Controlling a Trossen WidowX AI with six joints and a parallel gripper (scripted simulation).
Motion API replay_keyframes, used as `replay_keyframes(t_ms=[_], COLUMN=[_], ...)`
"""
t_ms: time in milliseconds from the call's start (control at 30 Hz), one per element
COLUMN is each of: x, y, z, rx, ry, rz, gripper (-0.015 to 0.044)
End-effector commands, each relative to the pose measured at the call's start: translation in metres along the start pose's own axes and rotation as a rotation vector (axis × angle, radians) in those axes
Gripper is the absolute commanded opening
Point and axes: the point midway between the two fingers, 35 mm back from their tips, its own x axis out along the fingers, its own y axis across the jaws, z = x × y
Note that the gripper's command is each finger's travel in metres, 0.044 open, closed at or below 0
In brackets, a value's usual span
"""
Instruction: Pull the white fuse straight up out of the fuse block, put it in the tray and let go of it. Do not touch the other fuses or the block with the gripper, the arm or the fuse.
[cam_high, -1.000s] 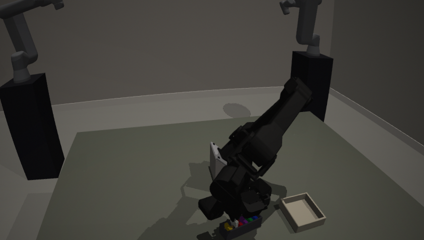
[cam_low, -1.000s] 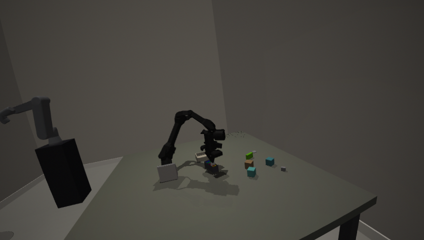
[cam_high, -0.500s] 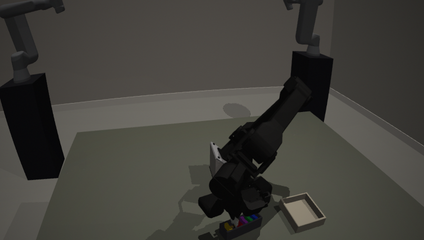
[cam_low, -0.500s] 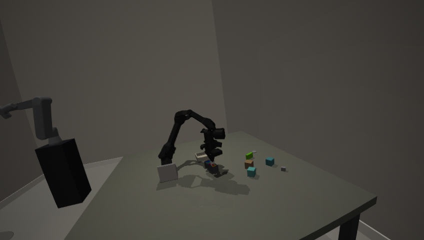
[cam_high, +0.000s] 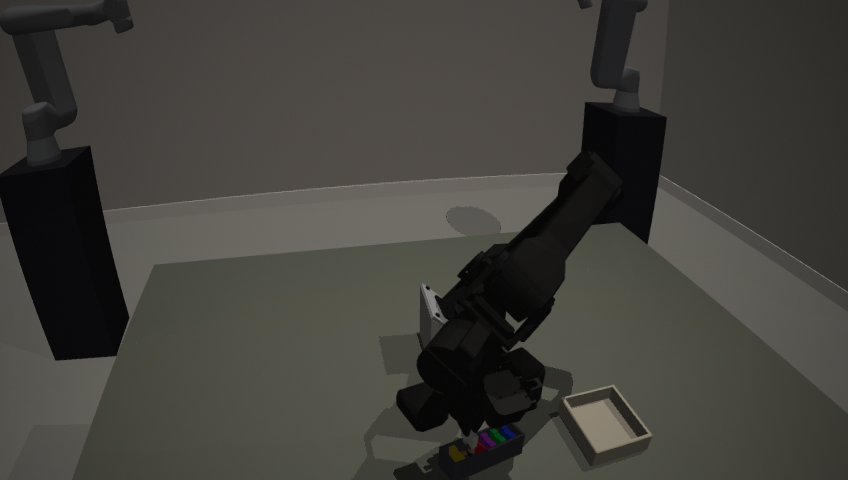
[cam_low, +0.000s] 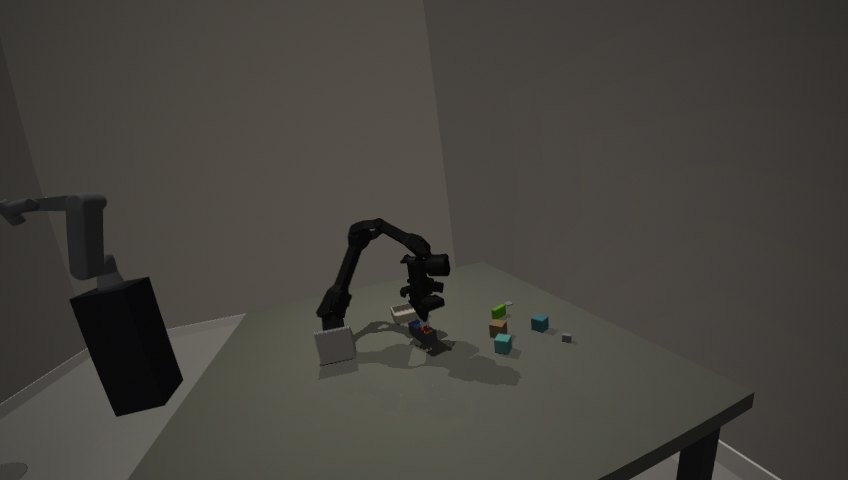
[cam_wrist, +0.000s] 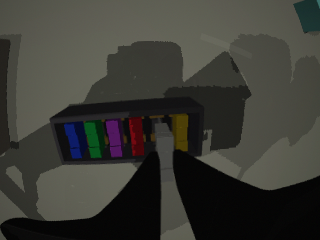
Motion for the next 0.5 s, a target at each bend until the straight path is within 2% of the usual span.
replay_keyframes(t_ms=[0, 467], x=[-0.003, -0.024], y=[0.000, 0.000], z=[0.000, 0.000], rx=[-0.002, -0.002], ry=[0.001, 0.001], rz=[-0.003, -0.004], gripper=[0.0000, 0.0000])
